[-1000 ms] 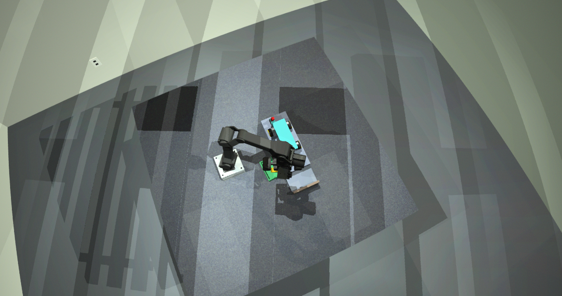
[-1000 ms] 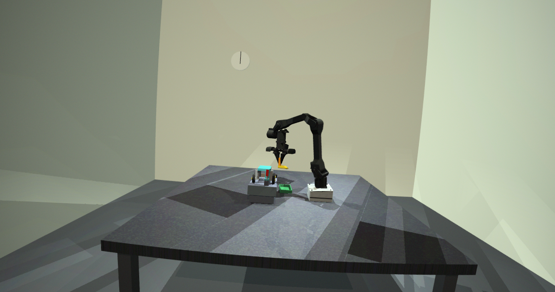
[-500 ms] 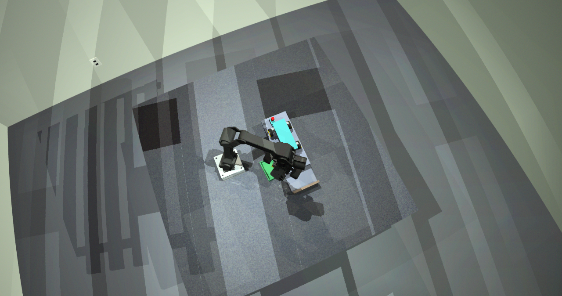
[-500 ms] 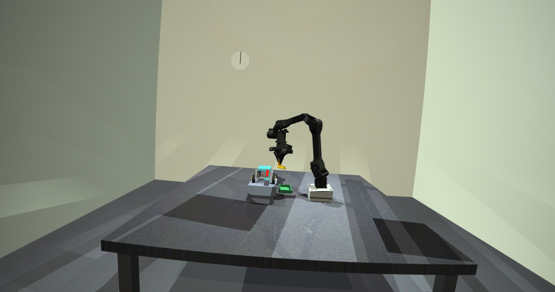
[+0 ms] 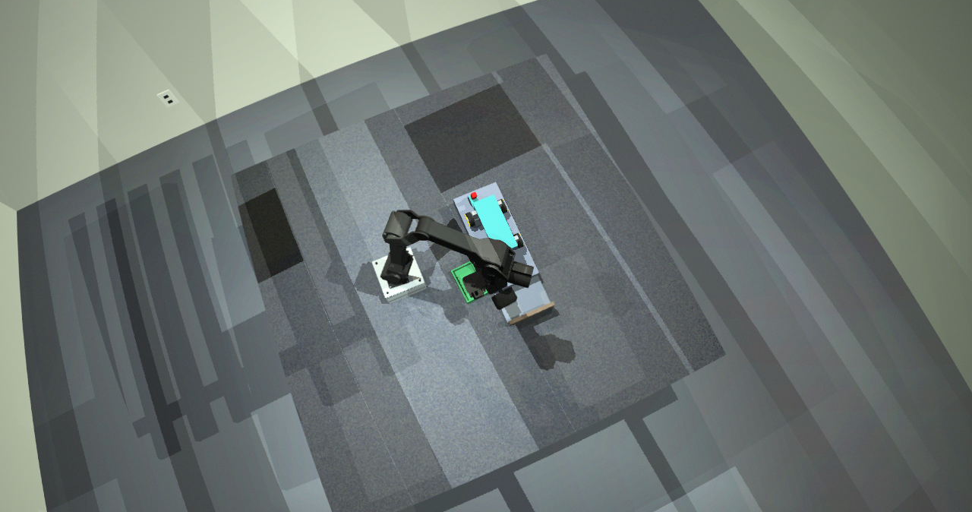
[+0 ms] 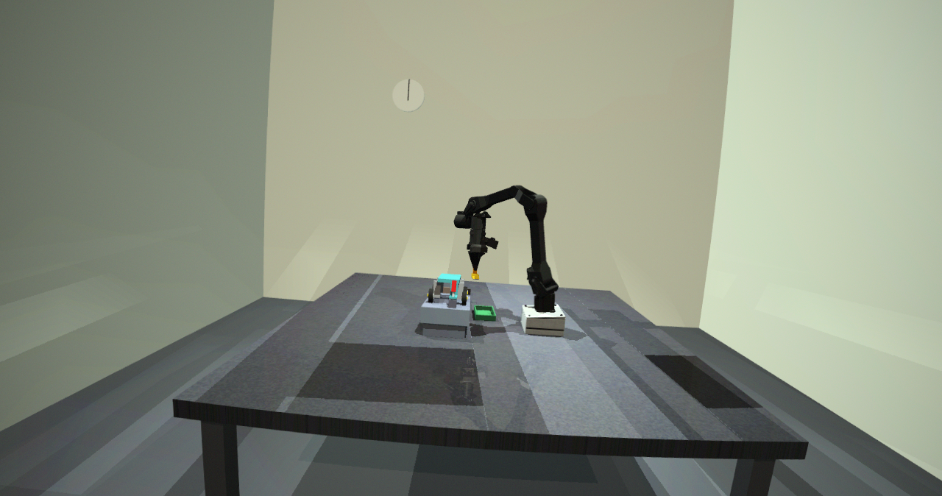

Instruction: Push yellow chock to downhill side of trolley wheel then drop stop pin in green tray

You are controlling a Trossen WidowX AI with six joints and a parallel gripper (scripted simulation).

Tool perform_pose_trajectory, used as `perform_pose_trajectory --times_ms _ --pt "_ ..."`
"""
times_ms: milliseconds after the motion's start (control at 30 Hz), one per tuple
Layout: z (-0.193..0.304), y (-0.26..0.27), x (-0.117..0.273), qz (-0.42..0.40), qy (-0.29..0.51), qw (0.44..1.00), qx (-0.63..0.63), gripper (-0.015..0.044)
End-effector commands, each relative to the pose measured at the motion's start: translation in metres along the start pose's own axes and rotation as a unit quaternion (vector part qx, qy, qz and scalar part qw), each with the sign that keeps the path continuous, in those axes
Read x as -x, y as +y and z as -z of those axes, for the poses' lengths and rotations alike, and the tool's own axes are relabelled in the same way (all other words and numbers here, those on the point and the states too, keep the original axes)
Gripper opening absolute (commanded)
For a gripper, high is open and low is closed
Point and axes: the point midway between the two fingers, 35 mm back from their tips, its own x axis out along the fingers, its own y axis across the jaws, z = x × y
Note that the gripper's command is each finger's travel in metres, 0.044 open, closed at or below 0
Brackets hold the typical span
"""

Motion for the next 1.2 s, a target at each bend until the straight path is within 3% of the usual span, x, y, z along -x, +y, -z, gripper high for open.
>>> perform_pose_trajectory --times_ms 0,667,1167 --pt "0.001 0.000 0.000 0.005 0.003 0.999 -0.046 0.0000" --pt "0.030 0.006 -0.006 0.005 0.004 0.999 -0.046 0.0000" --pt "0.031 0.007 -0.043 0.005 0.004 0.999 -0.046 0.0000"
